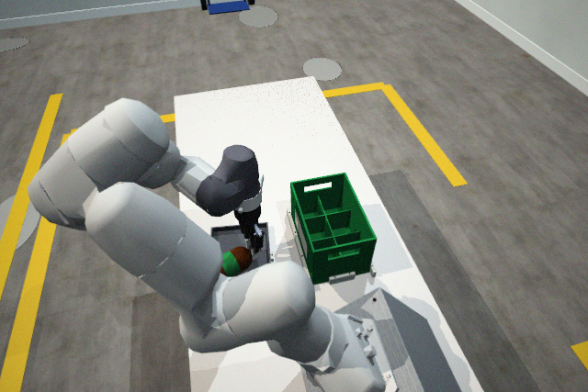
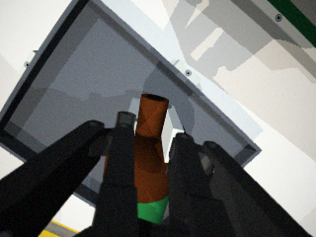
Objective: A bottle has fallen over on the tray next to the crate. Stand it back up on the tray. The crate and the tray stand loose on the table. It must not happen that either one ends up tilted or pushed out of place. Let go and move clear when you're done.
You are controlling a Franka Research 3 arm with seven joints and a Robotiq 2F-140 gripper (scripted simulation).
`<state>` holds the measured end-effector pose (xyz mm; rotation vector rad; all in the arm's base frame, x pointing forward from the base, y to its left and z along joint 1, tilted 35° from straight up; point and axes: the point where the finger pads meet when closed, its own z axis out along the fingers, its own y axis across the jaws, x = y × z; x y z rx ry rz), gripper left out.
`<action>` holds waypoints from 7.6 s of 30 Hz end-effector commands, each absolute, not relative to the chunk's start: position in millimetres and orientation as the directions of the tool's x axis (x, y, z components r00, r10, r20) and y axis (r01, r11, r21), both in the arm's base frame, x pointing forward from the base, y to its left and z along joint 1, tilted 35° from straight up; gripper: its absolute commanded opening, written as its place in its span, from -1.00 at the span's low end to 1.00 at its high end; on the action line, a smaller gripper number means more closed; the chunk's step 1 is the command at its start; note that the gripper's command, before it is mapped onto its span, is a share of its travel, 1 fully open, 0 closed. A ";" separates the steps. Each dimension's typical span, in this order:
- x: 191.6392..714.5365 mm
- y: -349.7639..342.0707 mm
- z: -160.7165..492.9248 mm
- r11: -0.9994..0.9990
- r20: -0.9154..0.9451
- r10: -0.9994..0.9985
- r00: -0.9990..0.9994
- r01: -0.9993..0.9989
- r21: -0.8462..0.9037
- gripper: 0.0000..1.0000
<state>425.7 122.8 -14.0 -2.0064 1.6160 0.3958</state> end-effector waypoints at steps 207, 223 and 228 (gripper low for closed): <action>410.3 33.4 115.6 -0.146 -0.533 -0.810 0.244 -0.965 -0.219 -1.00; 409.7 34.4 115.6 -0.148 -0.508 -0.827 0.240 -0.965 -0.216 -1.00; 409.4 35.1 115.8 -0.148 -0.482 -0.844 0.236 -0.966 -0.214 -1.00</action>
